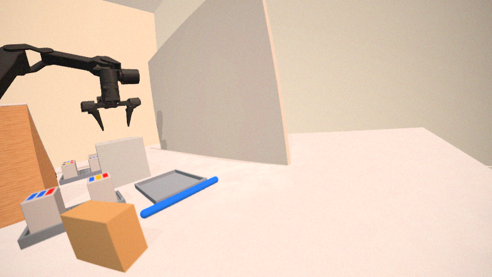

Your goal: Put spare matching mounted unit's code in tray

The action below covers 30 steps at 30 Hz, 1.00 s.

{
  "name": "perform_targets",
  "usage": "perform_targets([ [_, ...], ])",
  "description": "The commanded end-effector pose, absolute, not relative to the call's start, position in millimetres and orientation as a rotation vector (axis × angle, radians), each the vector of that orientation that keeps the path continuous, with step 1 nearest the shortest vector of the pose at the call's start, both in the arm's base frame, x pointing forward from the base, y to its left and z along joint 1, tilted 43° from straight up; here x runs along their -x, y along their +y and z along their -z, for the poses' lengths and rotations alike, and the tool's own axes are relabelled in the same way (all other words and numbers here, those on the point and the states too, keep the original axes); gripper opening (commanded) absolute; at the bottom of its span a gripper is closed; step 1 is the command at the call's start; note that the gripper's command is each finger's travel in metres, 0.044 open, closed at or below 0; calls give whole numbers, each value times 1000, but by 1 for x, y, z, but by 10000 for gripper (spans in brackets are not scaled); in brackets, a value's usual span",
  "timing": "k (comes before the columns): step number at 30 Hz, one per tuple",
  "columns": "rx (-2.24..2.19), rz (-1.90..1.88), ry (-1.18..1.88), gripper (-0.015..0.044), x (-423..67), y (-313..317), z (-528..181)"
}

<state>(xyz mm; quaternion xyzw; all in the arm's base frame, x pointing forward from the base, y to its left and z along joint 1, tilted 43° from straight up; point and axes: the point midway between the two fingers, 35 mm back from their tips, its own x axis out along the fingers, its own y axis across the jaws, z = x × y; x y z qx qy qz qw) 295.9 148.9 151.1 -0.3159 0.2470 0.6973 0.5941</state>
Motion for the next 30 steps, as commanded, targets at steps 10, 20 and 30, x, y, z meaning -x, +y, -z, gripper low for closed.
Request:
perform_targets([
  [10, 728, -1629, 571, 300, -288, 169, -123],
  [20, 729, -1629, 572, 300, -288, 176, -116],
  [30, 730, -1629, 572, 300, -288, 188, -104],
])
